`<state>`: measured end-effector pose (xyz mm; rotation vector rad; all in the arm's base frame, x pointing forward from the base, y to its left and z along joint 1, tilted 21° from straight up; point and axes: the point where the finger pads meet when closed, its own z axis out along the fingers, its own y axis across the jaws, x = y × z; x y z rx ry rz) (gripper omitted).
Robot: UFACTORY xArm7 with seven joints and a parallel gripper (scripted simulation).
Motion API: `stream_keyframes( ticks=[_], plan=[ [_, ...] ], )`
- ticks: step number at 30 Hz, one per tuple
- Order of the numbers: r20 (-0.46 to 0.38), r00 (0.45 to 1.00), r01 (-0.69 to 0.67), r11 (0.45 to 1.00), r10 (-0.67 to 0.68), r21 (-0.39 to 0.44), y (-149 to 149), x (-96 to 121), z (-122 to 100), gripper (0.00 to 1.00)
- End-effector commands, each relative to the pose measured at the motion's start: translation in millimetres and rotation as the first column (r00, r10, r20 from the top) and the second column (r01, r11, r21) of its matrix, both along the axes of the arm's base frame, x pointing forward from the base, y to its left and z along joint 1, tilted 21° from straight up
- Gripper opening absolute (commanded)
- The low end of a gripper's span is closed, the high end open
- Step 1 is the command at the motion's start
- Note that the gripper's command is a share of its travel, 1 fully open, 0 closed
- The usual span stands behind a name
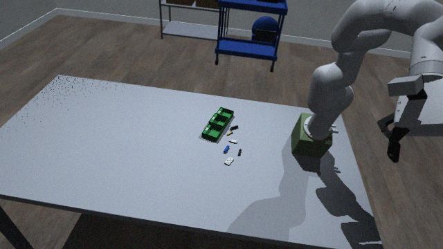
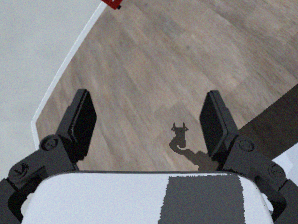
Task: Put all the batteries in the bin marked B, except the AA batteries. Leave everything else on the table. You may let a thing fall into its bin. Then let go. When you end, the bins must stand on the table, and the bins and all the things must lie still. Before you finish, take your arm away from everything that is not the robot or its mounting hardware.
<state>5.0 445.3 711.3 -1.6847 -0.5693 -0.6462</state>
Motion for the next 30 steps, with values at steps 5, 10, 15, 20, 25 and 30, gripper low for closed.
stream_keyframes(
  ticks=[5, 10, 15, 20, 25, 30],
  plan=[
    [-0.001, 1.000, 0.000, 1.000, 0.000, 0.004, -0.9, 0.3, 1.7, 1.00],
    [-0.001, 1.000, 0.000, 1.000, 0.000, 0.004, -0.9, 0.3, 1.7, 1.00],
    [-0.001, 1.000, 0.000, 1.000, 0.000, 0.004, -0.9, 0.3, 1.7, 1.00],
    [-0.001, 1.000, 0.000, 1.000, 0.000, 0.004, 8.2, -0.1, -21.5, 0.07],
    [-0.001, 1.000, 0.000, 1.000, 0.000, 0.004, 23.3, -0.7, -60.2, 0.07],
    [-0.001, 1.000, 0.000, 1.000, 0.000, 0.004, 38.5, -1.2, -98.9, 0.07]
  ],
)
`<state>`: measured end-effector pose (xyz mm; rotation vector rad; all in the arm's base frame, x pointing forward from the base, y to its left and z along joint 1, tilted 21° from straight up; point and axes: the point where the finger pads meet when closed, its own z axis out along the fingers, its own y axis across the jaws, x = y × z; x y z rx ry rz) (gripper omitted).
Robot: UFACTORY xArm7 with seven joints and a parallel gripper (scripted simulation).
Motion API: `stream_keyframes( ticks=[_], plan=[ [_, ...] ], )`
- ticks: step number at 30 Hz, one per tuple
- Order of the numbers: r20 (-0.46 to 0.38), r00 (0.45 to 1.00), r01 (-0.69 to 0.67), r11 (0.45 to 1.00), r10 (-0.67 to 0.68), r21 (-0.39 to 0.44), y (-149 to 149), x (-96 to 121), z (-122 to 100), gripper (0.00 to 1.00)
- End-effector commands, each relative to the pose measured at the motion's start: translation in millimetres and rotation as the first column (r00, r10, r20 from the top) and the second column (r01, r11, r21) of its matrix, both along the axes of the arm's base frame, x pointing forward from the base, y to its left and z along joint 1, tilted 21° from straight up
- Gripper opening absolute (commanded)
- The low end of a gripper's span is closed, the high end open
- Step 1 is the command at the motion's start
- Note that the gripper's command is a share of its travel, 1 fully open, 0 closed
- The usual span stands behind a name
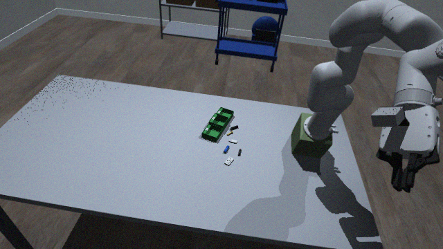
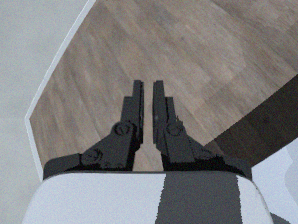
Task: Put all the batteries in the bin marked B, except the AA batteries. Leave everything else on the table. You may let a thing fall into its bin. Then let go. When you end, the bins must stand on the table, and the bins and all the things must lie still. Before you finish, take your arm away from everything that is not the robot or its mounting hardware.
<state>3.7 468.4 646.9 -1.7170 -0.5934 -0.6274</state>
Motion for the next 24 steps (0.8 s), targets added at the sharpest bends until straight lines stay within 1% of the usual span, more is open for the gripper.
stream_keyframes(
  ticks=[1, 2, 4, 19, 21, 24],
  plan=[
    [0.002, 1.000, 0.012, 0.999, -0.012, 0.043, 18.4, -0.1, -42.1, 0.07],
    [0.002, 1.000, 0.012, 0.999, -0.012, 0.043, 21.4, -0.2, -49.9, 0.07],
    [0.002, 1.000, 0.012, 0.999, -0.012, 0.043, 21.4, -0.2, -49.9, 0.07],
    [0.003, 1.000, 0.012, 0.999, -0.013, 0.042, 66.9, -1.7, -166.6, 0.07],
    [0.003, 1.000, 0.012, 0.999, -0.013, 0.042, 66.9, -1.7, -166.6, 0.07],
    [0.003, 1.000, 0.012, 0.999, -0.013, 0.042, 76.1, -2.0, -190.2, 0.07]
  ],
)
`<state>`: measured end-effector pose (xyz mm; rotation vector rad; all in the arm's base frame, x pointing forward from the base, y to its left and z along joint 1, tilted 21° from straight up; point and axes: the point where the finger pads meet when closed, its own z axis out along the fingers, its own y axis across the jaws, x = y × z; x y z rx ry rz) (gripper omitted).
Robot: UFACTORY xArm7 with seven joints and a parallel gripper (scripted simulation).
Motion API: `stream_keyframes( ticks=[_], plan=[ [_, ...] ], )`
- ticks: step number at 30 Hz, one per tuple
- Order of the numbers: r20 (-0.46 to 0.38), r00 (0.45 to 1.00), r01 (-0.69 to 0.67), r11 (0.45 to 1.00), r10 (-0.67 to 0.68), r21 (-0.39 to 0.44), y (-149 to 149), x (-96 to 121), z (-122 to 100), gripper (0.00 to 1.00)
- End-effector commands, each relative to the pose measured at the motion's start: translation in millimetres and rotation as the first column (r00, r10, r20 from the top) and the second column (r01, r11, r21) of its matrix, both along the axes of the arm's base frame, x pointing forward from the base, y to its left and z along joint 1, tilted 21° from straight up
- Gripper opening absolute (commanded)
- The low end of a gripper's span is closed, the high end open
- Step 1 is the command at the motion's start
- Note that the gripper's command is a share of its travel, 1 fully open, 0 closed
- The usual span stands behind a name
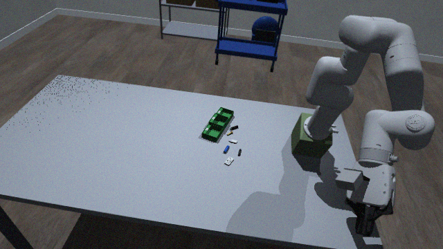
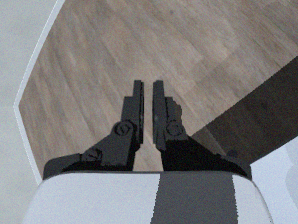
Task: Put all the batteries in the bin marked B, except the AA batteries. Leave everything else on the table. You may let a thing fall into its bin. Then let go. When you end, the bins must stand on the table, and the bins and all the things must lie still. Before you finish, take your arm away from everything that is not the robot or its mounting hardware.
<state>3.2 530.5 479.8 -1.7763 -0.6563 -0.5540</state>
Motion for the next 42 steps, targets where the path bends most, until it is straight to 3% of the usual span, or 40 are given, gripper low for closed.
stream_keyframes(
  ticks=[1, 12, 14, 18, 26, 32, 36, 39, 42],
  plan=[
    [0.019, 0.998, 0.064, 0.990, -0.067, 0.125, 17.0, -1.5, -30.9, 0.07],
    [0.005, 1.000, 0.028, 0.998, -0.028, 0.051, 48.2, -1.9, -110.9, 0.07],
    [0.005, 1.000, 0.028, 0.998, -0.028, 0.051, 48.2, -1.9, -110.9, 0.07],
    [-0.007, 1.000, 0.003, 1.000, -0.003, 0.007, 62.4, -2.9, -147.6, 0.07],
    [-0.027, 0.999, -0.036, 0.999, 0.035, -0.038, 83.0, -3.5, -200.0, 0.07],
    [-0.037, 0.998, -0.053, 0.998, 0.052, -0.045, 83.6, -3.7, -201.5, 0.07],
    [-0.035, 0.999, -0.028, 0.999, 0.026, -0.043, 79.1, 22.7, -195.7, 0.07],
    [-0.048, 0.995, -0.097, 0.984, 0.090, -0.148, 78.4, 30.9, -196.0, 0.07],
    [-0.048, 0.995, -0.099, 0.983, 0.092, -0.154, 77.0, 46.6, -196.5, 0.07]
  ],
)
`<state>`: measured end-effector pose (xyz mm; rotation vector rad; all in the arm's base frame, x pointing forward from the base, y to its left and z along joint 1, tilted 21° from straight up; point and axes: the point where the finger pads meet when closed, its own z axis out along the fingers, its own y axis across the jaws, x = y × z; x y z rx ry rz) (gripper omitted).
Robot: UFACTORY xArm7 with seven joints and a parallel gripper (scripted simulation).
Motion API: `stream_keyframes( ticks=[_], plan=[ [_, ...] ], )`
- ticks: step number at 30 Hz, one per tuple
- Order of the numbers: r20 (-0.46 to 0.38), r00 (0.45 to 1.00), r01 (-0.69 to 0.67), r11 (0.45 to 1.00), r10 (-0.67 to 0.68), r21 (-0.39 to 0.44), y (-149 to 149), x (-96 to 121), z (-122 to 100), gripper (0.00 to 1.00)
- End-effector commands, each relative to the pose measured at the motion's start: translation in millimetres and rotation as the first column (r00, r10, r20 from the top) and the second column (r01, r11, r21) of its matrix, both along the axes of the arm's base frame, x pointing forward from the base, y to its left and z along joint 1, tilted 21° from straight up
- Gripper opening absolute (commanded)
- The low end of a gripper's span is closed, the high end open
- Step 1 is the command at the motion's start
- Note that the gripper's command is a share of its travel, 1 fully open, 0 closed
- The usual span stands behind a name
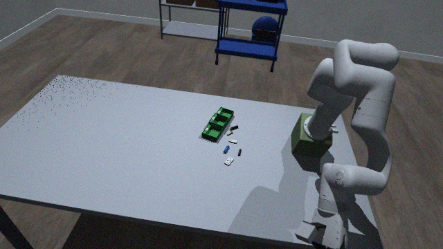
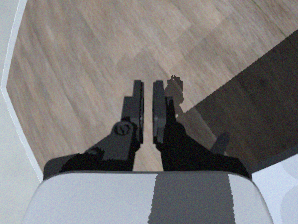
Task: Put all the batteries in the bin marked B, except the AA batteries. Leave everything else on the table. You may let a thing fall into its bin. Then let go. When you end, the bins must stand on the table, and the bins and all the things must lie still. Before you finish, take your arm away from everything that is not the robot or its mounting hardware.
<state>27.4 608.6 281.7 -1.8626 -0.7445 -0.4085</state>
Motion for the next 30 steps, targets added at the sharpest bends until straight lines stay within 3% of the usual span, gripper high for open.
stream_keyframes(
  ticks=[1, 8, 11, 14, 17, 20, 27, 30],
  plan=[
    [0.014, 1.000, -0.007, 1.000, 0.007, -0.029, -1.1, 22.3, 1.6, 0.07],
    [0.033, 0.999, 0.014, 0.999, -0.013, -0.030, -4.2, 46.0, 1.1, 0.07],
    [0.051, 0.998, 0.033, 0.999, -0.031, -0.030, -8.4, 69.2, 0.7, 0.07],
    [0.051, 0.998, 0.033, 0.999, -0.032, -0.030, -8.3, 69.1, 0.7, 0.07],
    [0.067, 0.996, 0.052, 0.998, -0.050, -0.032, -13.5, 91.9, 0.3, 0.07],
    [0.067, 0.996, 0.052, 0.998, -0.050, -0.032, -13.5, 91.9, 0.4, 0.07],
    [0.083, 0.994, 0.071, 0.997, -0.068, -0.034, -19.5, 114.1, 0.0, 0.07],
    [0.097, 0.992, 0.089, 0.995, -0.085, -0.038, -26.5, 135.8, -0.4, 0.07]
  ],
)
